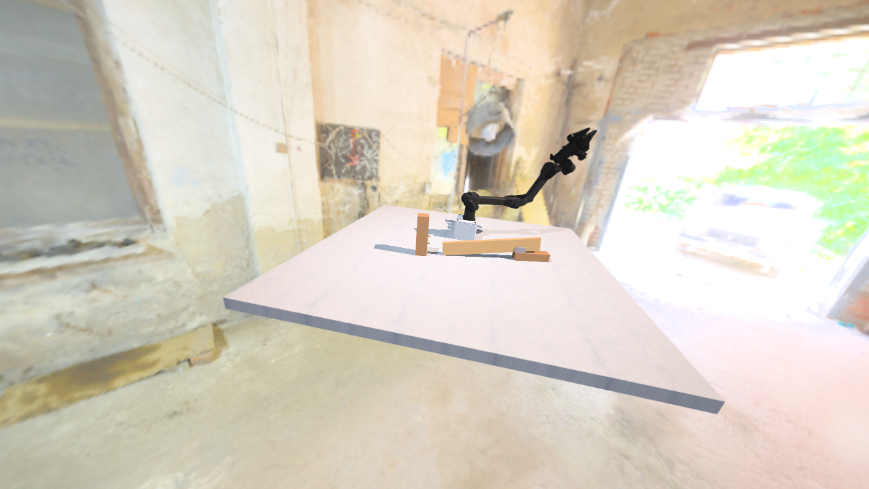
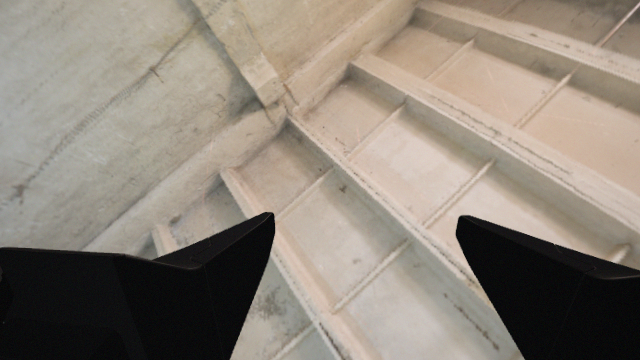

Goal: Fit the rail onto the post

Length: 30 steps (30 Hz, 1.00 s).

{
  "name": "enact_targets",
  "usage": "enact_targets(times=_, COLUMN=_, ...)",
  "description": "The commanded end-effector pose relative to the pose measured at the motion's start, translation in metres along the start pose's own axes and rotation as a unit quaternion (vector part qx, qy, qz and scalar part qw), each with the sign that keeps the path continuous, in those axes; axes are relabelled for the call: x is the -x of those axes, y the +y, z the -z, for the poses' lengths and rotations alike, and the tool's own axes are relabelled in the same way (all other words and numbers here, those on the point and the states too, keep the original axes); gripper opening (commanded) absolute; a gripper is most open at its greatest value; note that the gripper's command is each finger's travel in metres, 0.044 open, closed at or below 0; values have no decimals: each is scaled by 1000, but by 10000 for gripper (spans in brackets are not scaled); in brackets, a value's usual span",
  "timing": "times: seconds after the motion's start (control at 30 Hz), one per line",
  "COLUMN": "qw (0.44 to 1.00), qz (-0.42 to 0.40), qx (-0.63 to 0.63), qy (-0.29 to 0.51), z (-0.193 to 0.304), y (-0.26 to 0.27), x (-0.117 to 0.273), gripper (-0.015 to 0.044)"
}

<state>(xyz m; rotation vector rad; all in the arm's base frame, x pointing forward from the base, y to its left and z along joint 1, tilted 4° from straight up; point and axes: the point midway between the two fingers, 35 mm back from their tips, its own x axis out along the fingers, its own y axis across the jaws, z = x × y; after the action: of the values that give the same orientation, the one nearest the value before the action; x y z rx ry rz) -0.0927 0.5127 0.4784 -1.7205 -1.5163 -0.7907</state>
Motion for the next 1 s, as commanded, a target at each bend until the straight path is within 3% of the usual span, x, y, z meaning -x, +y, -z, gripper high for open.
enact_targets(times=0.0, qw=1000, qz=0, qx=-1, qy=3, z=3, y=-1, x=0, gripper=426)
enact_targets(times=0.47, qw=980, qz=-16, qx=-28, qy=197, z=207, y=-16, x=-3, gripper=440)
enact_targets(times=0.97, qw=906, qz=-134, qx=-84, qy=392, z=422, y=58, x=64, gripper=440)
